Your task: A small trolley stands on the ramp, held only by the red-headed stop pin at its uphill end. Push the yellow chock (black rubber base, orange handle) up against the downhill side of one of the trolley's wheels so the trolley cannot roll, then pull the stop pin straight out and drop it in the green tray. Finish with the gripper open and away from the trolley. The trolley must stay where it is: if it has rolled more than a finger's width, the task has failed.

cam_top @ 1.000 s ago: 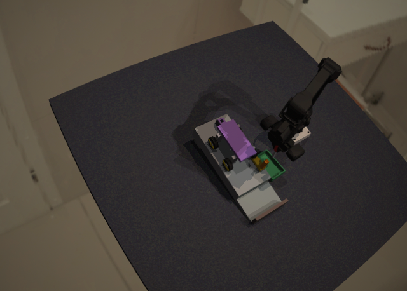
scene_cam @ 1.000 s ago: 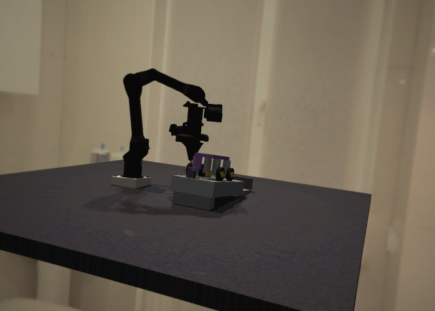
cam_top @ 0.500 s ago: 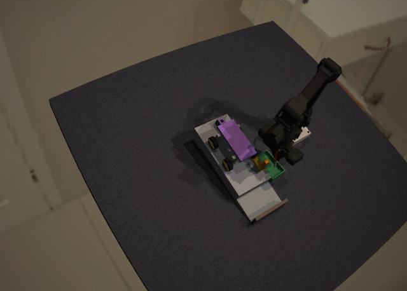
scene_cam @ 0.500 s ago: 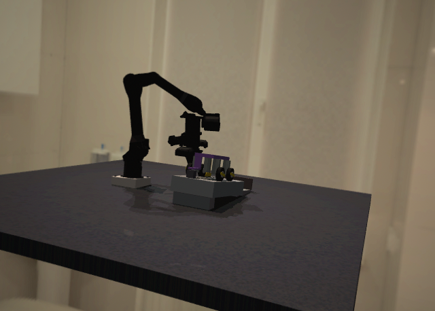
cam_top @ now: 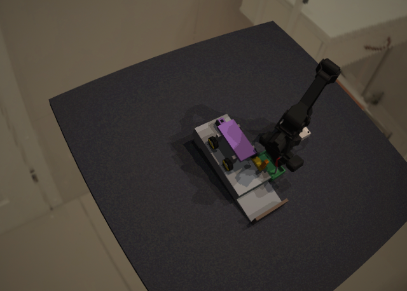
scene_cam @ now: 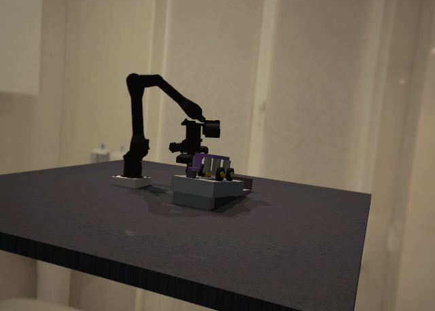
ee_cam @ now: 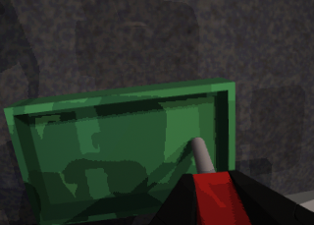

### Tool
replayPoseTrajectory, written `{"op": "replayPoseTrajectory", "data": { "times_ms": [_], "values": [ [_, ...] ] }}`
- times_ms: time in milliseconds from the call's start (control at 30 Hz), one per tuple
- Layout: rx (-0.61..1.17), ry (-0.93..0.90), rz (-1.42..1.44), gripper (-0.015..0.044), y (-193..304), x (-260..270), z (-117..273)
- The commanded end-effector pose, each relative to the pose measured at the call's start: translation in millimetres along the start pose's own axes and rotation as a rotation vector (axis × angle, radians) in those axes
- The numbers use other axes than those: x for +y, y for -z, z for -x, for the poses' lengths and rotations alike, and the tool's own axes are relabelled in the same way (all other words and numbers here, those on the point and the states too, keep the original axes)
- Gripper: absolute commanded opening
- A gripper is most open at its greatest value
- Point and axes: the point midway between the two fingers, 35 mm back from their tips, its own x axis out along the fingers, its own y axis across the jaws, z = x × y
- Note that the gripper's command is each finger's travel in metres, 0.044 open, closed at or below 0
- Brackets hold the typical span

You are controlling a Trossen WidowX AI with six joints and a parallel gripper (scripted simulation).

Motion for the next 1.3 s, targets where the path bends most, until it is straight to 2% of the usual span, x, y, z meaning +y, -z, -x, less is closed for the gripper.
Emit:
{"op": "replayPoseTrajectory", "data": {
  "times_ms": [0,67,100,1267],
  "values": [
    [0.0,0.006,-0.005,0.0131,0,0,-1],
    [0.0,0.005,-0.005,0.0184,0,2,-1],
    [0.0,0.005,-0.005,0.019,0,3,-1],
    [0.0,0.003,-0.005,0.019,-1,28,-7]
  ]
}}
